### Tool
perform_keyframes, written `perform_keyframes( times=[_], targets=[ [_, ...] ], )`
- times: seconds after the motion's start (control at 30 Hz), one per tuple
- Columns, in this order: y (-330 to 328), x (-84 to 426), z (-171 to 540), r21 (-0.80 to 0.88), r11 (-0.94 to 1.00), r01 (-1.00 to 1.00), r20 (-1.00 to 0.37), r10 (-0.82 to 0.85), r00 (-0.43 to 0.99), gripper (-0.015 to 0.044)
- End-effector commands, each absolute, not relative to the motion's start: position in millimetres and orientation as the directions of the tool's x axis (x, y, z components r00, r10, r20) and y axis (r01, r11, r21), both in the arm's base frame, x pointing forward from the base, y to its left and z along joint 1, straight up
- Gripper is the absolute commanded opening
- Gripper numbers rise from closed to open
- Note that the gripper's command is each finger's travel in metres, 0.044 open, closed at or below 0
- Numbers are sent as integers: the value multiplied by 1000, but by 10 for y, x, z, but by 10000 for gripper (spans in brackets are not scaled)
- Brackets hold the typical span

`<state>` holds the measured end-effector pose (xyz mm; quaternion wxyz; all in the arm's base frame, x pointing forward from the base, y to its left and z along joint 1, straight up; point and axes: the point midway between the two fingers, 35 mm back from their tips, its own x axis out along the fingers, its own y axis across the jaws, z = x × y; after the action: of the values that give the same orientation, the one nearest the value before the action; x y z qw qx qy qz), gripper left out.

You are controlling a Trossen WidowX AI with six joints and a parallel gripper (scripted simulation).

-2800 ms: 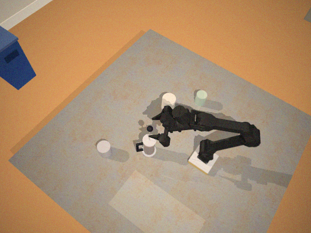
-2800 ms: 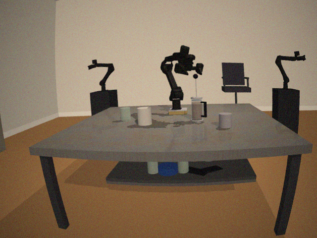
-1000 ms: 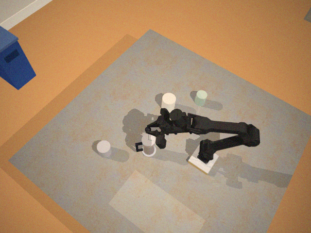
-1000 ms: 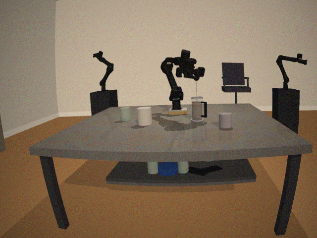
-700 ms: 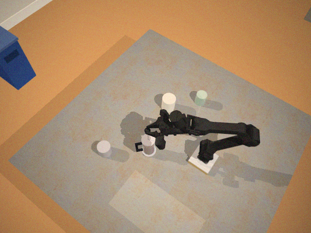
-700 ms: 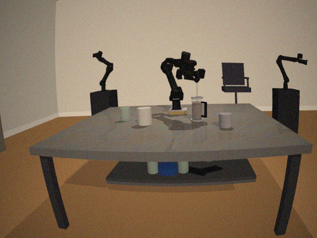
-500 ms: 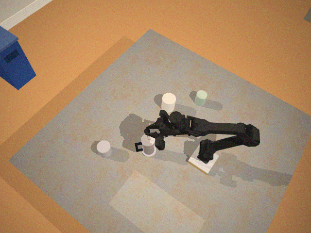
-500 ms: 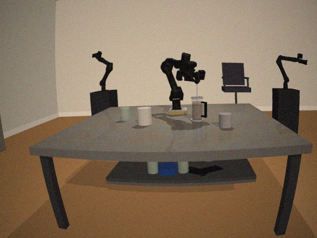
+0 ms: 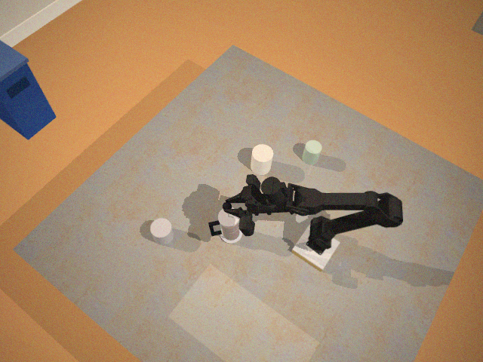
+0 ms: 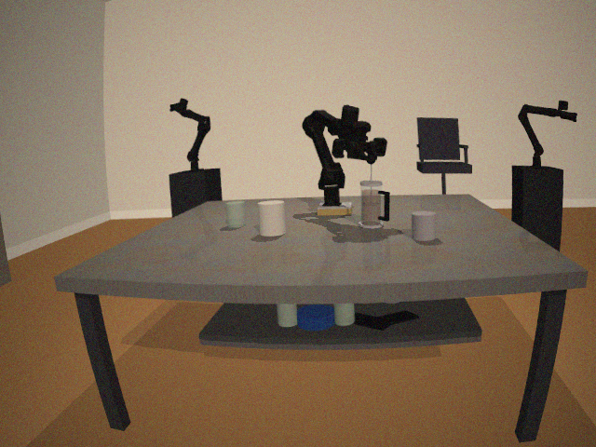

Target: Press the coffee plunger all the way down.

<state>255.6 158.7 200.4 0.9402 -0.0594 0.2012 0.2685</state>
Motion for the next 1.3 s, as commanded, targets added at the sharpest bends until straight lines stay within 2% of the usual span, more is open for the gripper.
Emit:
perform_keyframes(
  times=[0.0,1.27],
  targets=[
    [1572,2530,1662,1,849,-529,-485,463,742,117],
    [1651,2666,1605,0,849,-529,-484,463,743,117]
  ],
)
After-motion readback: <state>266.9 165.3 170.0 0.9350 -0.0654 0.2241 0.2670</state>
